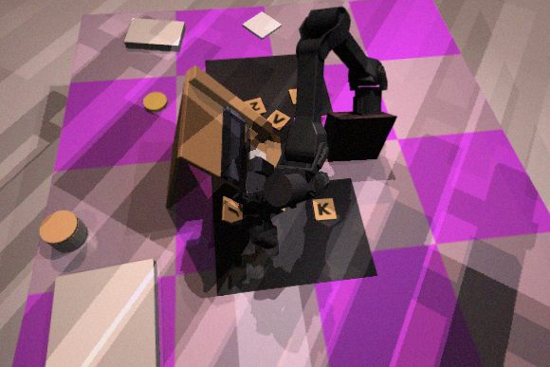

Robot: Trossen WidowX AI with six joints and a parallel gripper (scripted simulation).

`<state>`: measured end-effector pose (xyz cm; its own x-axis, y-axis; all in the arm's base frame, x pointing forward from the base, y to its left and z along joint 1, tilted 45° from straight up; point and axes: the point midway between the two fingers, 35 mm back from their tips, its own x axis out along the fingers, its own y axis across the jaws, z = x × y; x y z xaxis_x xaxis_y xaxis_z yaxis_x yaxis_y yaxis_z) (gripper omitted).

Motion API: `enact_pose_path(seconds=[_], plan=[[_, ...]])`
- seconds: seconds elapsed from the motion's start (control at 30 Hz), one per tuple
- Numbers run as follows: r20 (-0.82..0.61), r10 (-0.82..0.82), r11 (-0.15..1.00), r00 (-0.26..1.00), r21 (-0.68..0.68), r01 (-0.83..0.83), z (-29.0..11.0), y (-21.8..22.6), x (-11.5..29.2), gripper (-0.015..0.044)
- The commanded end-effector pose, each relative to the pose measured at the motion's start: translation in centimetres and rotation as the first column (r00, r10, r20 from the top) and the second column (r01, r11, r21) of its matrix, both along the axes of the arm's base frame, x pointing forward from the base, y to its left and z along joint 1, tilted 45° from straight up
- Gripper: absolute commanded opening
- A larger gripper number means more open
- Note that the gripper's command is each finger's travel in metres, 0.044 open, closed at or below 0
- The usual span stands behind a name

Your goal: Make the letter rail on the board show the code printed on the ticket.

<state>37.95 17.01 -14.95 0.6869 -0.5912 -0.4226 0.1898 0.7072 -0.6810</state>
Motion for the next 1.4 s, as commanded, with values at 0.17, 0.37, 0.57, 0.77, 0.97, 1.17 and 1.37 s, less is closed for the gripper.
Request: enact_pose_path(seconds=[0.17,0.37,0.57,0.77,0.97,1.17,1.37], plan=[[-0.006,0.002,1.000,1.000,-0.005,-0.002,0.2,-0.4,-0.2,0.0000],[-0.006,0.002,1.000,1.000,-0.005,-0.002,0.4,-0.6,-0.2,0.0000],[-0.006,0.002,1.000,1.000,-0.005,-0.002,0.6,-0.8,-0.3,0.0000],[-0.006,0.002,1.000,1.000,-0.005,-0.002,0.8,-1.0,-0.3,0.0000],[-0.006,0.002,1.000,1.000,-0.005,-0.002,1.0,-1.2,-0.4,0.0000],[-0.006,0.002,1.000,1.000,-0.005,-0.002,1.2,-1.4,-0.5,0.0000],[-0.006,0.002,1.000,1.000,-0.006,-0.002,1.4,-1.7,-0.5,0.0000]])
